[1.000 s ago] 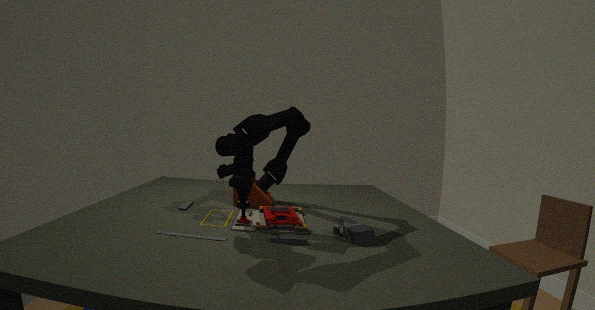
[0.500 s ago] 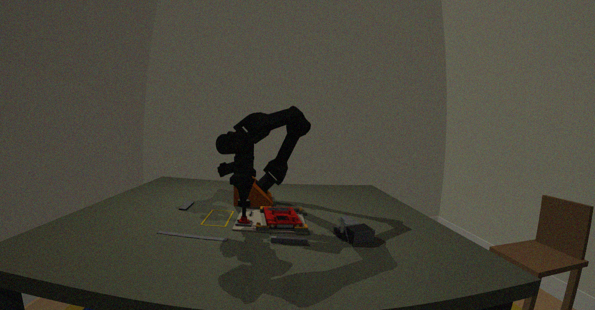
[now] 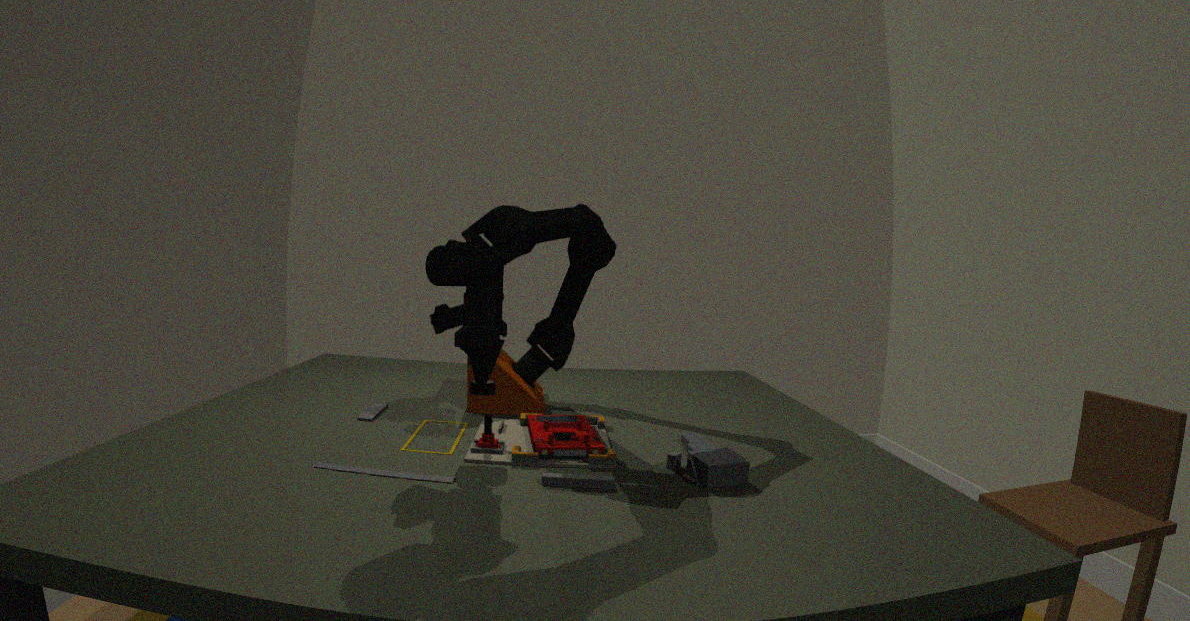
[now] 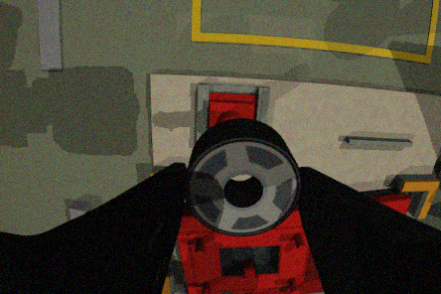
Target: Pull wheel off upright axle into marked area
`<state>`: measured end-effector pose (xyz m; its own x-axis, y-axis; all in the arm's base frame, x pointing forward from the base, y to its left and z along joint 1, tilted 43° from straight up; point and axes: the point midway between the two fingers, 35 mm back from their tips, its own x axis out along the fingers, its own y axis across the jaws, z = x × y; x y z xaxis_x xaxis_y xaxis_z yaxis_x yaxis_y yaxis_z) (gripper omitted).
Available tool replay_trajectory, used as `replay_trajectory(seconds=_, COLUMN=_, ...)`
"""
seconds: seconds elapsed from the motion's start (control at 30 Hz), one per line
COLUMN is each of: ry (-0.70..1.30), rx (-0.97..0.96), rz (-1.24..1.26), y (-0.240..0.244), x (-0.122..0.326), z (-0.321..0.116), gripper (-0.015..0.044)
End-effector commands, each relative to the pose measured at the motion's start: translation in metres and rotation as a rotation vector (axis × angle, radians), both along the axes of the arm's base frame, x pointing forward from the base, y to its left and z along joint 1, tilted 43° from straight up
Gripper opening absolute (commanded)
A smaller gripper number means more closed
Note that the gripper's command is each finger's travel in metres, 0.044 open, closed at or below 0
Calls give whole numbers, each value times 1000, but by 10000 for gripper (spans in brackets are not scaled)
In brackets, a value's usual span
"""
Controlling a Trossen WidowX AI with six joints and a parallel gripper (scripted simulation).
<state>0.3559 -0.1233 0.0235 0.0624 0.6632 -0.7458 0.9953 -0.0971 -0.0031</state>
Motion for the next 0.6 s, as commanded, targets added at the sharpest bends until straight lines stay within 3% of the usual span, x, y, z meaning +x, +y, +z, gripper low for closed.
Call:
replay_trajectory(seconds=0.0, ry=11, rx=-1, rz=-1, y=-14, x=-13, z=-13, gripper=0)
replay_trajectory(seconds=0.57, ry=14, rx=0, rz=5, y=-63, x=-69, z=-54, gripper=0)
